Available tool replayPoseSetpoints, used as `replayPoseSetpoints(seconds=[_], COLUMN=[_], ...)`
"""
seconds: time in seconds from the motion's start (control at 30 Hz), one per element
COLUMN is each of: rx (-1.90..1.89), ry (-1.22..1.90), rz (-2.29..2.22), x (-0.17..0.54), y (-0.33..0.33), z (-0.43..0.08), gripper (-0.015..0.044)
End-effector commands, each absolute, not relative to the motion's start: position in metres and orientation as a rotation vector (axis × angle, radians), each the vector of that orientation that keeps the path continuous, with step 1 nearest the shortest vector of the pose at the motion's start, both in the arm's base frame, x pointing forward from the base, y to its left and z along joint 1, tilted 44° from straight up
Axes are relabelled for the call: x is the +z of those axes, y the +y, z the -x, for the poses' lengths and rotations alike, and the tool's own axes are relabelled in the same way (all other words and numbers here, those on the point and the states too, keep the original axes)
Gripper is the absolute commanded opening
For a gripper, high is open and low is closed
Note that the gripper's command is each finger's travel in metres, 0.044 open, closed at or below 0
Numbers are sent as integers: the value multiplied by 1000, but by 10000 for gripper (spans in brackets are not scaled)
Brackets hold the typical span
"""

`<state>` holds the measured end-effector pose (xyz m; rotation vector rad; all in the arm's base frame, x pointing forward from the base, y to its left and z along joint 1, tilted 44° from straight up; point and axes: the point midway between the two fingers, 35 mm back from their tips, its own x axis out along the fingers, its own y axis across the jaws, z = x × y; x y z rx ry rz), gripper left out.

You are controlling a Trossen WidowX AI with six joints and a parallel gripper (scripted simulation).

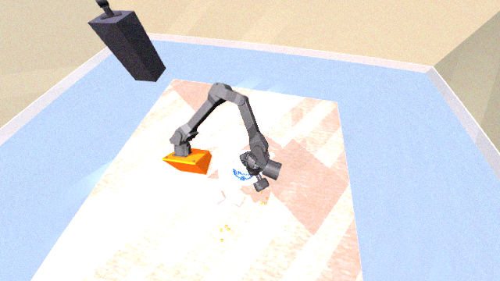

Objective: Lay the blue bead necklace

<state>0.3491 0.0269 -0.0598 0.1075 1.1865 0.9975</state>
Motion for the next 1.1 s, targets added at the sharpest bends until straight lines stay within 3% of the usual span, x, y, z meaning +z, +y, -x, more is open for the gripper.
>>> replayPoseSetpoints(seconds=[0.0,0.53,0.93,1.07], rx=[999,999,284,234], ry=[1182,1182,1599,1616], rz=[-106,-106,-927,-976], x=[-58,-58,-38,-37], y=[25,25,3,2], z=[-349,-349,-325,-324], gripper=[440,440,125,120])
